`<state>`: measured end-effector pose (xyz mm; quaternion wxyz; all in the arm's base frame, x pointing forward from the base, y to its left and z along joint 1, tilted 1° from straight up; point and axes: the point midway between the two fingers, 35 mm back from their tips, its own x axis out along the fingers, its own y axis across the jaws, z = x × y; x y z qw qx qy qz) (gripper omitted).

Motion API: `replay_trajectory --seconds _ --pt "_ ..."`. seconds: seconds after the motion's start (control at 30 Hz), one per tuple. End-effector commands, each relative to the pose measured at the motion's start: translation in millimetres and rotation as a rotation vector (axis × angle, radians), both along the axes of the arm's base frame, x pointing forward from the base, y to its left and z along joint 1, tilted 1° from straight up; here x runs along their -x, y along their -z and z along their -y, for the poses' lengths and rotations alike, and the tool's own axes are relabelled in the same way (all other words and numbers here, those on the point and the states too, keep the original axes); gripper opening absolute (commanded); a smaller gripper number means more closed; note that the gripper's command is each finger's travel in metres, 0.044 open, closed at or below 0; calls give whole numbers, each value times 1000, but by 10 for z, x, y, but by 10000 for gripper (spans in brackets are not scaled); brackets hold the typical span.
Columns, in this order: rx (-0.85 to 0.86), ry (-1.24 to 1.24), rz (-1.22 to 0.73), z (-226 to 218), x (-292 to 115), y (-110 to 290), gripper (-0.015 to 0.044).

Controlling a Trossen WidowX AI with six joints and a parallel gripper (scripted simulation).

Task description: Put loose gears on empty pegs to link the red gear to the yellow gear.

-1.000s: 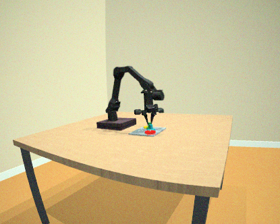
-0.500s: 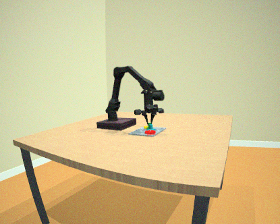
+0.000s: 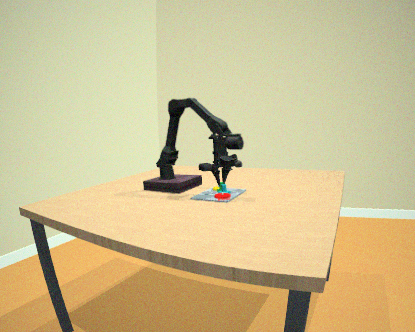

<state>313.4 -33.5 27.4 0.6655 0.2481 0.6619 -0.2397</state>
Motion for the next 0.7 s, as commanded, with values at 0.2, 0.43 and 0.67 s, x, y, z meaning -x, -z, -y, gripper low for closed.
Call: replay_trajectory --seconds 0.2,0.43,0.67 --pt "-1 99 -1 2 -10 -211 140" --pt "-1 145 -1 2 2 -484 140" --pt "-1 128 -1 1 45 -914 298"
